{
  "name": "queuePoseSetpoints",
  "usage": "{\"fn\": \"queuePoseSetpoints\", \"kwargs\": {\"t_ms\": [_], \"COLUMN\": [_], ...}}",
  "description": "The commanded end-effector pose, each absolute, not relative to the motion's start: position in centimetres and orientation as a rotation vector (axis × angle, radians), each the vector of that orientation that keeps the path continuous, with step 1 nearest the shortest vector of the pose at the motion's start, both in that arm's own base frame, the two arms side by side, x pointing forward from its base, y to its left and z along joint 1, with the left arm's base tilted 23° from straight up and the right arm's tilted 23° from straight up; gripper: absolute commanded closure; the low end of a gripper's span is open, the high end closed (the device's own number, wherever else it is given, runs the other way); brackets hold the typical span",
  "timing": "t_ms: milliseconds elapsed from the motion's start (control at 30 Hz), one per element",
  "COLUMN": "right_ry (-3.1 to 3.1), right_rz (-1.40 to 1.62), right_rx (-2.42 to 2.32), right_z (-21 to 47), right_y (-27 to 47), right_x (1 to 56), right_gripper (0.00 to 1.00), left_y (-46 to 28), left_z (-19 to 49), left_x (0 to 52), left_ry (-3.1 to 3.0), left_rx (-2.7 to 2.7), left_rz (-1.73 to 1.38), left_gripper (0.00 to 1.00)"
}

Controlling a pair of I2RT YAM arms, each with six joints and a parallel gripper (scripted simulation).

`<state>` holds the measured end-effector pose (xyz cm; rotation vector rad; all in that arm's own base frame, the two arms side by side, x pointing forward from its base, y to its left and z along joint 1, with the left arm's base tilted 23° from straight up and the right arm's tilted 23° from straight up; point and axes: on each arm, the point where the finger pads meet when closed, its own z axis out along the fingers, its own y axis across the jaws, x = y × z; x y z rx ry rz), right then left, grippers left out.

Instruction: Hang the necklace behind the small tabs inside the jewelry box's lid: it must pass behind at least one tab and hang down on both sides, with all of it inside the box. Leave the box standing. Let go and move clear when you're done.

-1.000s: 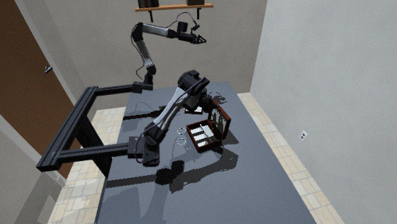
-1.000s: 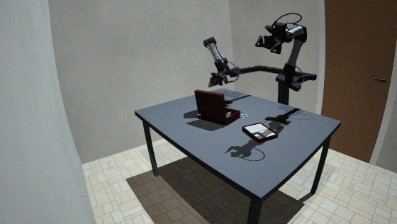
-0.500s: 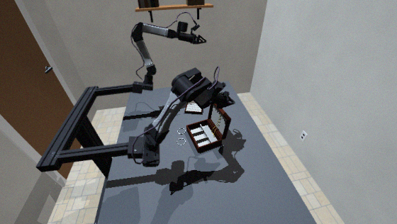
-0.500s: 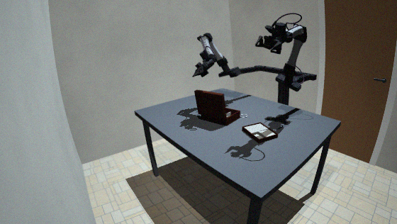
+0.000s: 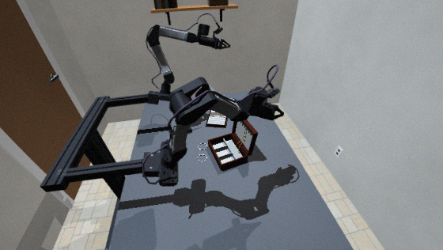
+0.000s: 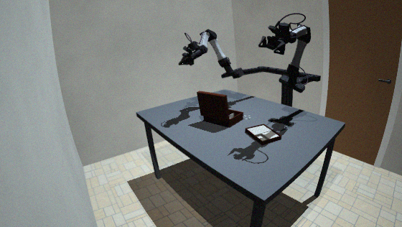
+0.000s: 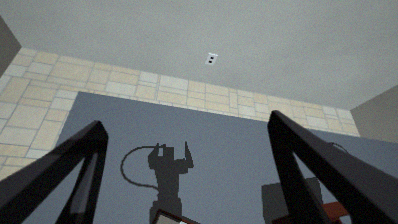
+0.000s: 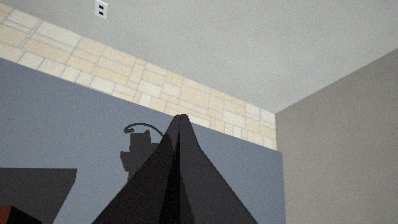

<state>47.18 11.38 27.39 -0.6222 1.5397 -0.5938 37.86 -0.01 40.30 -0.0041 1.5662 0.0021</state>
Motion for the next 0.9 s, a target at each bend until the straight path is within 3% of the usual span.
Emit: {"fn": "queuePoseSetpoints", "kwargs": {"t_ms": [0, 467, 733, 867], "right_ry": [1.611, 1.584, 1.632, 1.506], "right_rz": [-0.393, 0.064, 0.076, 0.009], "right_rx": [-0.561, -0.039, 0.019, -0.016], "right_z": [29.0, 40.6, 39.6, 43.6], "right_y": [11.2, 2.0, 0.3, 0.0], "right_x": [46.7, 38.5, 38.2, 36.4], "right_gripper": [1.00, 1.00, 1.00, 1.00], "left_y": [-0.2, 0.0, 0.1, 0.3], "left_z": [41.5, 41.9, 41.7, 41.9], "left_x": [37.6, 37.6, 37.8, 37.5], "left_ry": [1.550, 1.544, 1.551, 1.543], "left_rx": [0.007, 0.013, 0.005, -0.001], "left_rz": [-0.001, 0.002, 0.009, 0.014], "left_gripper": [0.00, 0.00, 0.00, 0.00]}}
